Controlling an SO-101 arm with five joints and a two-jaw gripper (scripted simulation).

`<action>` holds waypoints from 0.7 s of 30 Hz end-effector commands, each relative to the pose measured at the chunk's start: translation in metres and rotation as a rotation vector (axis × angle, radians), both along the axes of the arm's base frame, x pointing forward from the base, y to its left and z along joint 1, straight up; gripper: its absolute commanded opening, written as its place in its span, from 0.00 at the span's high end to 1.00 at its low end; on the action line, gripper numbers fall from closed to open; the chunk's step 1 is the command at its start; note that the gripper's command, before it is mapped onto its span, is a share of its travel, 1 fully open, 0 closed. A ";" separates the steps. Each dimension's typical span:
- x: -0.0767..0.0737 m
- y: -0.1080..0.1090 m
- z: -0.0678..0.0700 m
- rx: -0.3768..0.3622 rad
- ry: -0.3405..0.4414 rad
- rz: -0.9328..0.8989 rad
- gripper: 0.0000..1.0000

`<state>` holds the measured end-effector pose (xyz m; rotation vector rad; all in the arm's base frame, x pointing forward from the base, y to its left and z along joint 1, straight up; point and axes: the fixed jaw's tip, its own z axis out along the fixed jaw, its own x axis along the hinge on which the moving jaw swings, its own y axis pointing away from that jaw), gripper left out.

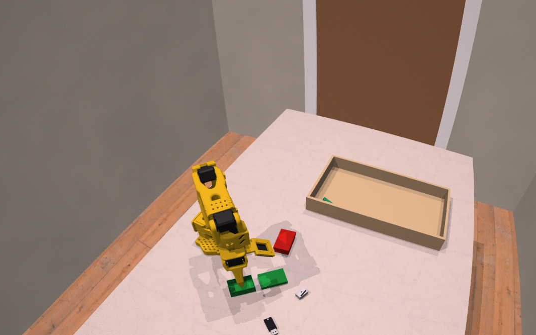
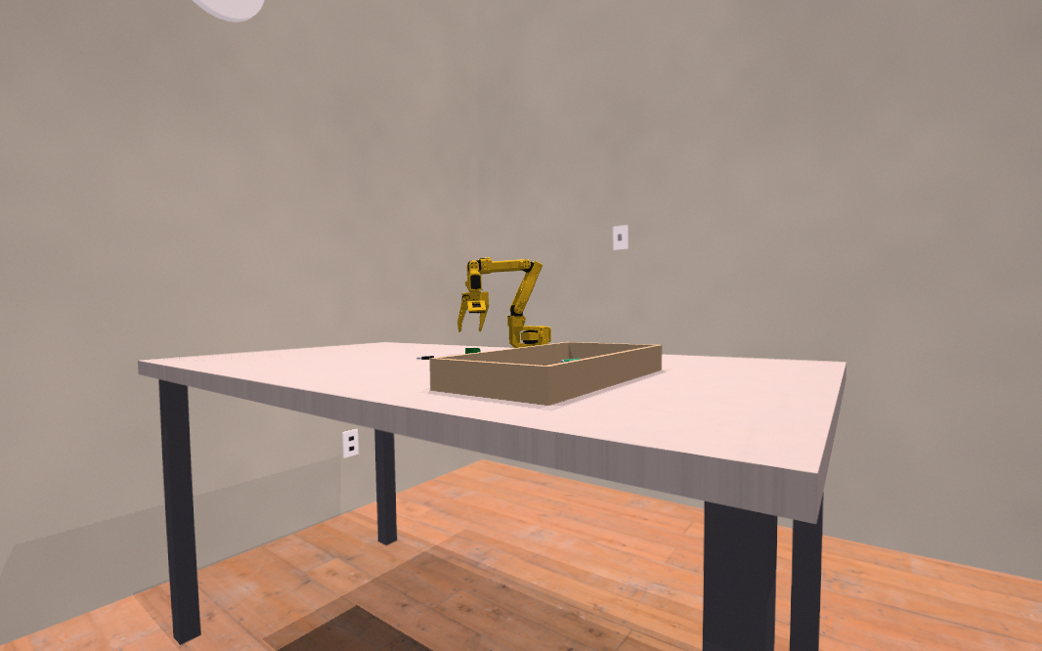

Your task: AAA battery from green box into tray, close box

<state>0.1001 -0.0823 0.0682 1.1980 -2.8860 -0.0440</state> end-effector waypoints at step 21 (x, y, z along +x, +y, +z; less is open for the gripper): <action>0.001 -0.002 0.001 -0.020 -0.026 -0.001 0.71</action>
